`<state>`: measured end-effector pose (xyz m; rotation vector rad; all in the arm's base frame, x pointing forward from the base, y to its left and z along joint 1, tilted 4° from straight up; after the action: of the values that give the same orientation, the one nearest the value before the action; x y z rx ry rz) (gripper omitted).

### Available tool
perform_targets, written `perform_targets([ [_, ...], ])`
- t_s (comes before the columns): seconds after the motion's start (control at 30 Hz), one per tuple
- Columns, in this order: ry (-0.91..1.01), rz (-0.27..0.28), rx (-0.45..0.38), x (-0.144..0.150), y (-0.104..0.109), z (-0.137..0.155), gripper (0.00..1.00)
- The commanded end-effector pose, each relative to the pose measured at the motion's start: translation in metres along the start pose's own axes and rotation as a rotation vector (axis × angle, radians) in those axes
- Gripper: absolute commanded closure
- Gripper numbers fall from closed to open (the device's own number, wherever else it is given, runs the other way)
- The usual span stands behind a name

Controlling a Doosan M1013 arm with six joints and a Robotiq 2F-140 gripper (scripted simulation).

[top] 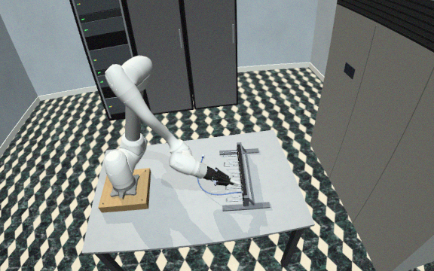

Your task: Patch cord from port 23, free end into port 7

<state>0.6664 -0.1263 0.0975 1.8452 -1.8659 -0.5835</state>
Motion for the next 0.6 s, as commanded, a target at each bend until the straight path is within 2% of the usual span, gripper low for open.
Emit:
perform_targets([
  [0.0,0.0,0.0,0.0,0.0,0.014,0.0,1.0],
  [0.3,0.0,0.0,0.0,0.0,0.086,0.0,1.0],
  [0.37,0.0,0.0,0.0,0.0,0.086,0.0,1.0],
  [0.57,0.0,0.0,0.0,0.0,0.124,0.0,1.0],
])
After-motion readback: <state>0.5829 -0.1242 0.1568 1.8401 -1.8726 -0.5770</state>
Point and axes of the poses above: the point where the finger pads meet when closed, its own y axis back along the fingers, its own x axis across the jaws, z = x × y, the point moved 6 cm from there along y, back along the fingers, and after that the axes turned 6 degrees about y, right-handed, at the moved point
